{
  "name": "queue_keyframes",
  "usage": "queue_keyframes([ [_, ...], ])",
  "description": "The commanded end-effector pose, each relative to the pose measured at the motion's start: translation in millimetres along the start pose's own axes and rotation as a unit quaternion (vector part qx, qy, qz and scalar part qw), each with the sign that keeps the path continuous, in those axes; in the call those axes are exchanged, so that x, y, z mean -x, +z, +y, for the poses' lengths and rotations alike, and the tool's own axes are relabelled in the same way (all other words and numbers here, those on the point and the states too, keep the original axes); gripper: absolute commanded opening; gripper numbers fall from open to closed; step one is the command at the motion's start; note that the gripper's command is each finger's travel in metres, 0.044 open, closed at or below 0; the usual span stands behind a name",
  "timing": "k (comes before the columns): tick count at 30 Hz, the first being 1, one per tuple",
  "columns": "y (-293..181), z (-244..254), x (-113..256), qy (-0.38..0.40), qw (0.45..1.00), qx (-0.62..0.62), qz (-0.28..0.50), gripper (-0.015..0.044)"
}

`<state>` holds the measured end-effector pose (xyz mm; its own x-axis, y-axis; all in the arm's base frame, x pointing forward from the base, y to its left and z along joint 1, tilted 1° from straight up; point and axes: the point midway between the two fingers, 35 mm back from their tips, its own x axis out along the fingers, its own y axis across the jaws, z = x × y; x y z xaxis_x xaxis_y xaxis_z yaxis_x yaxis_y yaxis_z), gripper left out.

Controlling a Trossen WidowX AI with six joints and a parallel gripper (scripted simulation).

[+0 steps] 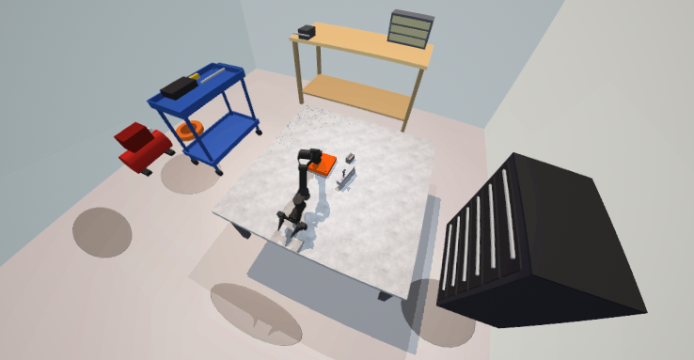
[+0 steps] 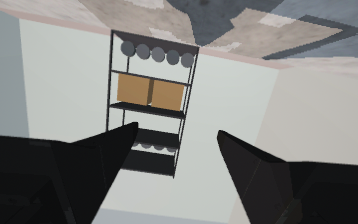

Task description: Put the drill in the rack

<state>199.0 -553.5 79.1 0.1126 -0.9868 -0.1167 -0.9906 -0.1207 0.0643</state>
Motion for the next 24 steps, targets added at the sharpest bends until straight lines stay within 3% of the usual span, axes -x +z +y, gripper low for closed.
queue_keyframes([
  [1, 0.0, 0.0, 0.0, 0.000, 1.000, 0.000, 0.000, 0.0374],
  [9, 0.0, -2.9, 0.8, -0.003, 1.000, 0.009, -0.003, 0.0164],
  [15, 0.8, -88.6, 42.1, -0.124, 0.947, 0.288, -0.070, 0.0006],
  [24, 5.3, -167.9, 124.7, -0.290, 0.754, 0.586, -0.068, 0.0000],
])
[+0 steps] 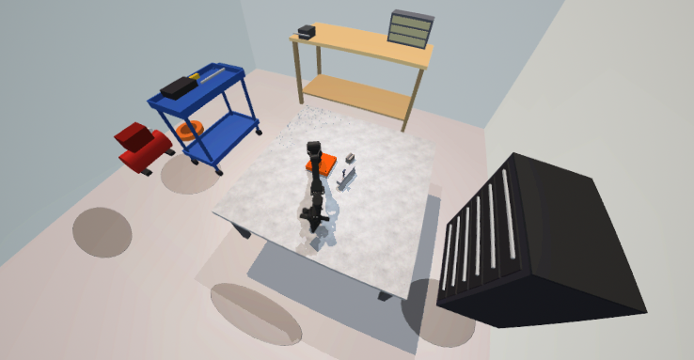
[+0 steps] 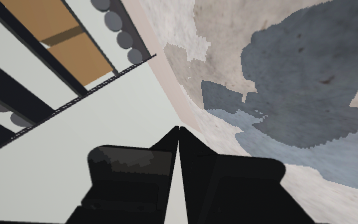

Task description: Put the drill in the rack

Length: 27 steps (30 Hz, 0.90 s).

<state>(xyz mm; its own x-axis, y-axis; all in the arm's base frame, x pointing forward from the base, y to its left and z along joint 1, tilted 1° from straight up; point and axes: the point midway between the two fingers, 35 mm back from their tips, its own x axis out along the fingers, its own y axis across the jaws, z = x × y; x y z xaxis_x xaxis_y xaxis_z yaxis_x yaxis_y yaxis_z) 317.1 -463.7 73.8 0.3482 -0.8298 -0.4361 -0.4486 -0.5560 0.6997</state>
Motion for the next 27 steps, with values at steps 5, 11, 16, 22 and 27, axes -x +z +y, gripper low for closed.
queue_keyframes([
  [5, -51.5, -78.2, 71.0, -0.155, 0.916, 0.367, 0.040, 0.0000],
  [11, -65.5, -116.6, 123.6, -0.225, 0.799, 0.550, 0.094, 0.0000],
  [16, -69.1, -142.5, 172.2, -0.269, 0.669, 0.676, 0.152, 0.0000],
  [22, -64.4, -164.8, 234.5, -0.302, 0.482, 0.789, 0.231, 0.0000],
  [27, -53.4, -175.4, 288.0, -0.313, 0.307, 0.847, 0.301, 0.0000],
])
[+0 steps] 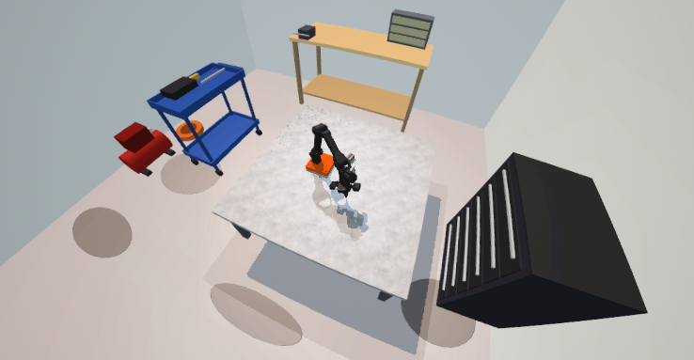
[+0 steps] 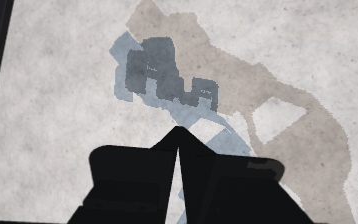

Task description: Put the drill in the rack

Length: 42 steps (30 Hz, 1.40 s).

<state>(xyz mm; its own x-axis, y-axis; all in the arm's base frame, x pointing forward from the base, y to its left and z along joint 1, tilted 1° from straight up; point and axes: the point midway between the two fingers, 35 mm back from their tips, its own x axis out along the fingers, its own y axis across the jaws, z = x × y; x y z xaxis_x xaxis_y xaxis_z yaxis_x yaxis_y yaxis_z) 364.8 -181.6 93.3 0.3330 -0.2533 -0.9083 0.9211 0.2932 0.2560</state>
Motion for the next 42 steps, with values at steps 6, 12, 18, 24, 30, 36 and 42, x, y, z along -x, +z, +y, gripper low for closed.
queue_keyframes([
  [6, -104.8, -18.7, 74.8, -0.016, 0.895, 0.419, 0.150, 0.0000],
  [12, -141.7, -39.6, 110.5, -0.004, 0.793, 0.571, 0.213, 0.0000],
  [18, -141.7, -39.6, 110.5, -0.004, 0.793, 0.571, 0.213, 0.0000],
  [24, -139.9, -39.0, 107.4, -0.007, 0.799, 0.564, 0.210, 0.0000],
  [30, -143.8, -41.5, 102.6, -0.005, 0.794, 0.569, 0.212, 0.0000],
  [36, -147.0, -43.4, 98.5, -0.004, 0.793, 0.571, 0.213, 0.0000],
  [42, -146.8, -43.9, 96.1, -0.004, 0.793, 0.571, 0.213, 0.0000],
])
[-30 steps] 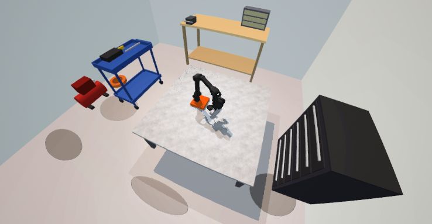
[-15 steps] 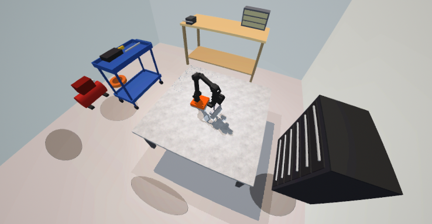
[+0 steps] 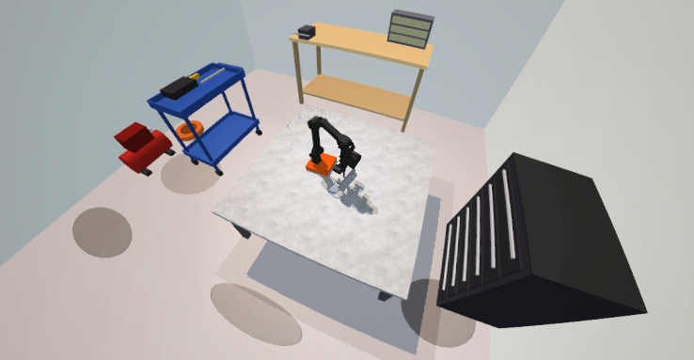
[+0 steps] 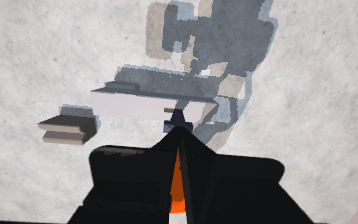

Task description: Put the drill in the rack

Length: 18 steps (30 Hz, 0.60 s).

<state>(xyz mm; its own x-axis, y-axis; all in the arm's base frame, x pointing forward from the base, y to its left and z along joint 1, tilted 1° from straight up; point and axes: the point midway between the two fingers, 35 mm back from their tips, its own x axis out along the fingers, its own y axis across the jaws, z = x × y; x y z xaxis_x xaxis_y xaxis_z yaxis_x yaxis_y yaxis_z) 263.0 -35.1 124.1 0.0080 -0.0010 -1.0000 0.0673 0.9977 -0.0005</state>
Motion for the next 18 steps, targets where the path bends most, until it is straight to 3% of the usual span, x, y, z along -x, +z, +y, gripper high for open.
queue_keyframes([
  [1, -0.1, 0.2, -3.9, 0.002, 1.000, 0.004, 0.001, 0.0000],
  [18, -0.3, -0.3, -10.9, 0.002, 1.000, 0.004, 0.001, 0.0000],
])
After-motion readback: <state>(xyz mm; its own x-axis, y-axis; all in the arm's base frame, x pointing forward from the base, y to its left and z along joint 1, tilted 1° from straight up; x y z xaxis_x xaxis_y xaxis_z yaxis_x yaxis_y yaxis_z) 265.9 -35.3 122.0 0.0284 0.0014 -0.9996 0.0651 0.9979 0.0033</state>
